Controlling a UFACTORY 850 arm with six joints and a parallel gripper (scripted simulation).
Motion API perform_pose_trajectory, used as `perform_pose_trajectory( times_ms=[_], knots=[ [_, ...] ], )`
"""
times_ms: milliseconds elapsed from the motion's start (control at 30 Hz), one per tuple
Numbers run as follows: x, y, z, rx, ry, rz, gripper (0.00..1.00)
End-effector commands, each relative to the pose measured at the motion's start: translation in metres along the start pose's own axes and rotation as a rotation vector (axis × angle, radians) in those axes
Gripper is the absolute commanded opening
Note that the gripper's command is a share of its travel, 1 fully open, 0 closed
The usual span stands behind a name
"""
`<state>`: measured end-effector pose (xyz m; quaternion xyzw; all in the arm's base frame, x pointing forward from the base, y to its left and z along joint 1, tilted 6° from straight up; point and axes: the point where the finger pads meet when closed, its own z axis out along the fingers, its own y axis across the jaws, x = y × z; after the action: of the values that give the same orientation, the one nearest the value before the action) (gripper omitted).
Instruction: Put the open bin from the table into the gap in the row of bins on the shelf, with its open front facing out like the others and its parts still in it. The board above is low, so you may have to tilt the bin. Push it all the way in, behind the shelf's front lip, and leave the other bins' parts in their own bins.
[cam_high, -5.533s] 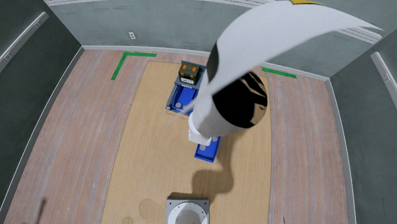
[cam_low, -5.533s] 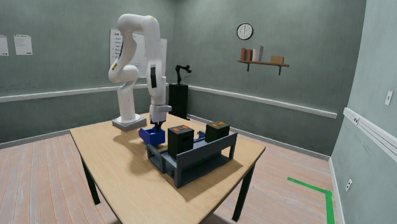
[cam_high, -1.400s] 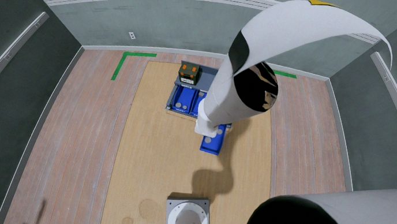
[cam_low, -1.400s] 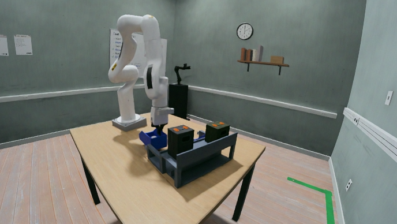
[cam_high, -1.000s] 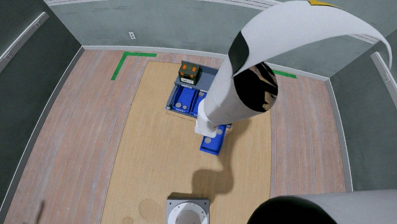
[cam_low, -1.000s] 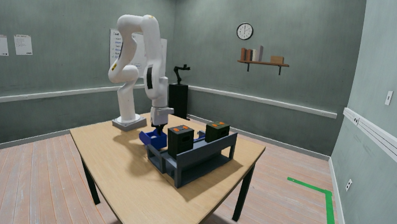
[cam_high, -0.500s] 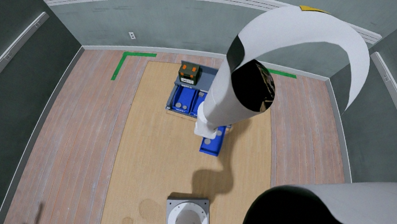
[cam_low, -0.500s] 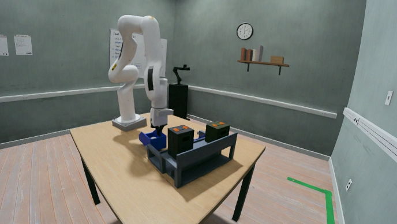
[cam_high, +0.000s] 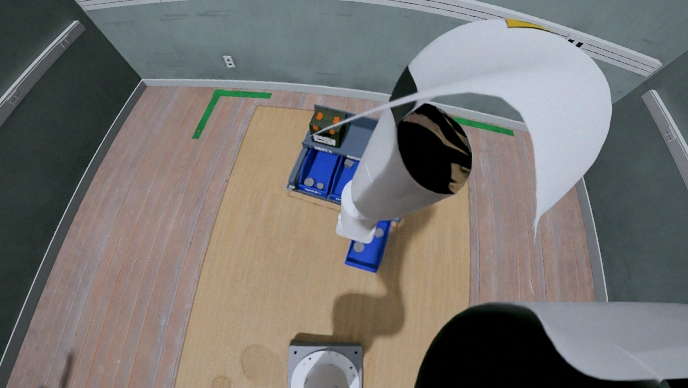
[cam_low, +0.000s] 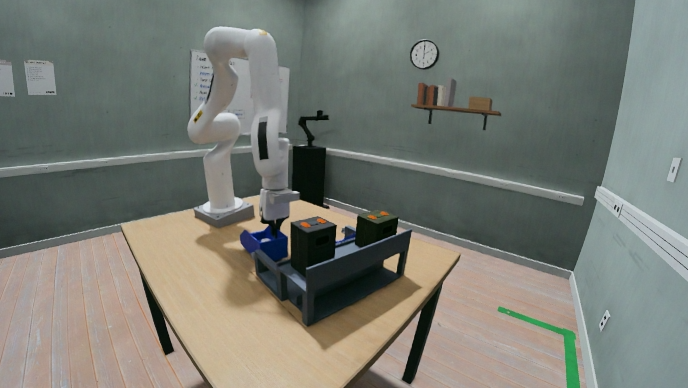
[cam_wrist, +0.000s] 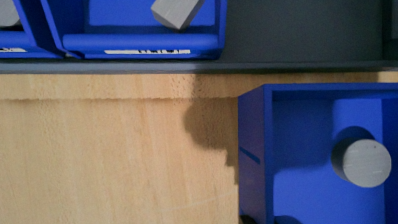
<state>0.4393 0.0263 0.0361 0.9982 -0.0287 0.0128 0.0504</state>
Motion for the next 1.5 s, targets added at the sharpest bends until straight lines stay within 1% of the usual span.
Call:
perform_pose_trajectory(
  times_ms=[0, 167, 567, 733, 1133, 1167, 1467],
  knots=[
    [0.001, 0.000, 0.000, 0.000, 0.003, 0.000, 0.00],
    [-0.005, 0.000, 0.008, 0.000, 0.003, 0.000, 0.00],
    [-0.005, 0.000, 0.008, 0.000, 0.003, 0.000, 0.00],
    [-0.010, 0.000, 0.016, 0.000, 0.003, 0.000, 0.00],
    [-0.010, 0.000, 0.016, 0.000, 0.003, 0.000, 0.00],
    [-0.010, 0.000, 0.016, 0.001, 0.000, 0.000, 0.29],
    [-0.010, 0.000, 0.016, 0.001, 0.000, 0.000, 0.29]
  ],
)
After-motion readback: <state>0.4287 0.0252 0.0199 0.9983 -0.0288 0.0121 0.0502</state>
